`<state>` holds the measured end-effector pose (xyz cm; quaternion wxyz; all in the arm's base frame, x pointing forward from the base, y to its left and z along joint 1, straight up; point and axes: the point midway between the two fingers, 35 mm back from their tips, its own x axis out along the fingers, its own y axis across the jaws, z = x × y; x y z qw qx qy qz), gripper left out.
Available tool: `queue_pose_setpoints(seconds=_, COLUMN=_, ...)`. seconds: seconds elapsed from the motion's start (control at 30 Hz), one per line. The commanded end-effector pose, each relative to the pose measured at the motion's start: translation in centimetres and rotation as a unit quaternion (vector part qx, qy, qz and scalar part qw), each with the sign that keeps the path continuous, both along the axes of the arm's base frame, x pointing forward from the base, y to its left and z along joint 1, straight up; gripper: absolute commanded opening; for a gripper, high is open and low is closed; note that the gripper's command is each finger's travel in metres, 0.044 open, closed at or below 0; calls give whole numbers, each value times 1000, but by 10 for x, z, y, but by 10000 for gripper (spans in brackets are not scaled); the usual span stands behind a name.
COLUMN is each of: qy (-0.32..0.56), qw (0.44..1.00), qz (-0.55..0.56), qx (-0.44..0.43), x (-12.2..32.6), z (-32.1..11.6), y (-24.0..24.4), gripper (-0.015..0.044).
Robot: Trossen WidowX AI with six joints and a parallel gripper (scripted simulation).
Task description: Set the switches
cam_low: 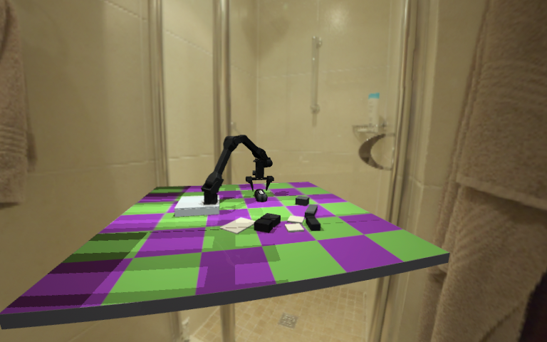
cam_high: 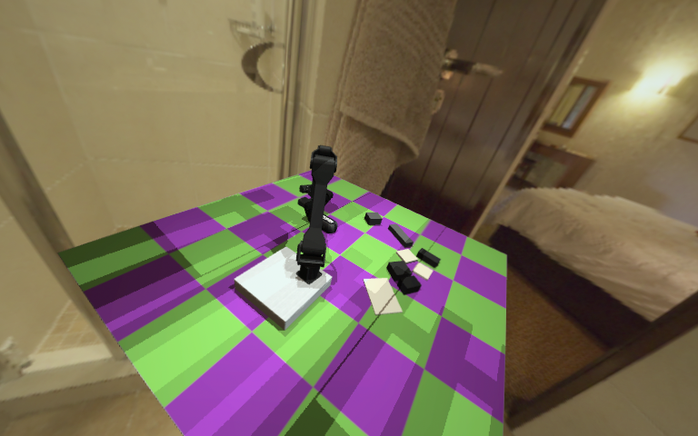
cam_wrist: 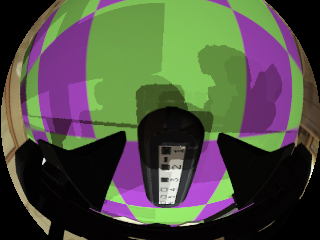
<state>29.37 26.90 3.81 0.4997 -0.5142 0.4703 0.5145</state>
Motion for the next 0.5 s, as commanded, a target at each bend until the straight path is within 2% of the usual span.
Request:
queue_pose_setpoints(seconds=0.0, qy=1, qw=1000, qz=-2, qx=-4, x=-1, z=-8, y=-1, gripper=440)
queue_pose_setpoints(seconds=0.2, qy=1, qw=1000, qz=-2, qx=-4, x=-1, z=-16, y=-2, gripper=440)
queue_pose_setpoints(seconds=0.33, qy=1, qw=1000, qz=-2, qx=-4, x=-1, z=-16, y=-2, gripper=335)
queue_pose_setpoints(seconds=0.47, qy=1, qw=1000, qz=-2, qx=-4, x=-1, z=-16, y=-2, gripper=326)
